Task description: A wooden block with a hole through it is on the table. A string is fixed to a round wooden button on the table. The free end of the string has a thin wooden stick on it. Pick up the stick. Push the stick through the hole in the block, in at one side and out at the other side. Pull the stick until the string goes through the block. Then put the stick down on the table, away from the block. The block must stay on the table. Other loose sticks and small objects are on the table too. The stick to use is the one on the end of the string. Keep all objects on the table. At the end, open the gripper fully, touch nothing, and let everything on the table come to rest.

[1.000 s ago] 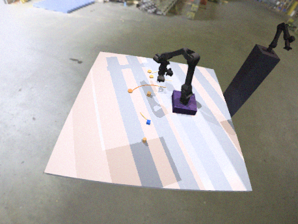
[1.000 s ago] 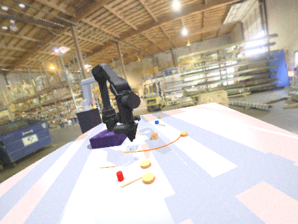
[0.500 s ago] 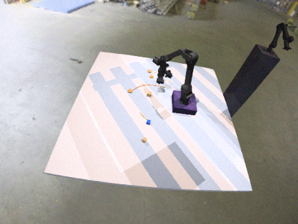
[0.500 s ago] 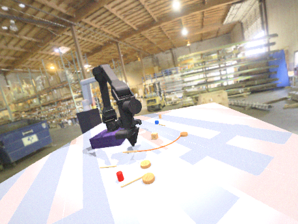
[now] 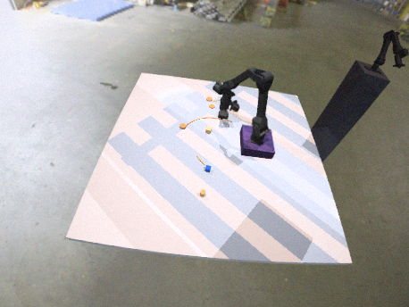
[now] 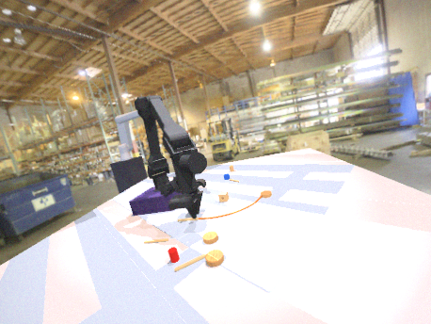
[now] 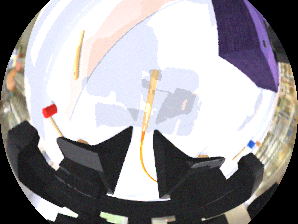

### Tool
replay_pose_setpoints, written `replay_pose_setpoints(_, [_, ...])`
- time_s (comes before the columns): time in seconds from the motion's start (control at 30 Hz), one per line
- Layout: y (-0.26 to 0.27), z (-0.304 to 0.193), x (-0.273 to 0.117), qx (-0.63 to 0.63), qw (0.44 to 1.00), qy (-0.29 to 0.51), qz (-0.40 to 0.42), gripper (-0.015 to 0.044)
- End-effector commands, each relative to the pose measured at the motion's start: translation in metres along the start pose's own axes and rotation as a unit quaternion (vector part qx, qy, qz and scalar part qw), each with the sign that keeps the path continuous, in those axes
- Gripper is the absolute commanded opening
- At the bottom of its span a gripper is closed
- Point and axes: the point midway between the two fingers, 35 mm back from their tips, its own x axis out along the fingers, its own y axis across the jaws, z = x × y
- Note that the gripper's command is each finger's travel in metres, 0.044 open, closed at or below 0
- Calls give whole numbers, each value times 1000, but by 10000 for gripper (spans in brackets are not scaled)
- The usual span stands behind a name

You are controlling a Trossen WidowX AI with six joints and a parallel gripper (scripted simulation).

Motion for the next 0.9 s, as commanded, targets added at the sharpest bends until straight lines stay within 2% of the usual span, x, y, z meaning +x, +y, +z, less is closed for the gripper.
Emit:
replay_pose_setpoints(0.0, [-1, 2, 9, 2, 1000, -4, -1, 124])
replay_pose_setpoints(0.33, [-2, 3, 13, 2, 1000, -4, -1, 124])
replay_pose_setpoints(0.5, [-2, 2, 12, 0, 1000, -2, -2, 0])
replay_pose_setpoints(0.87, [-1, 2, 9, 0, 1000, -2, -2, 0])
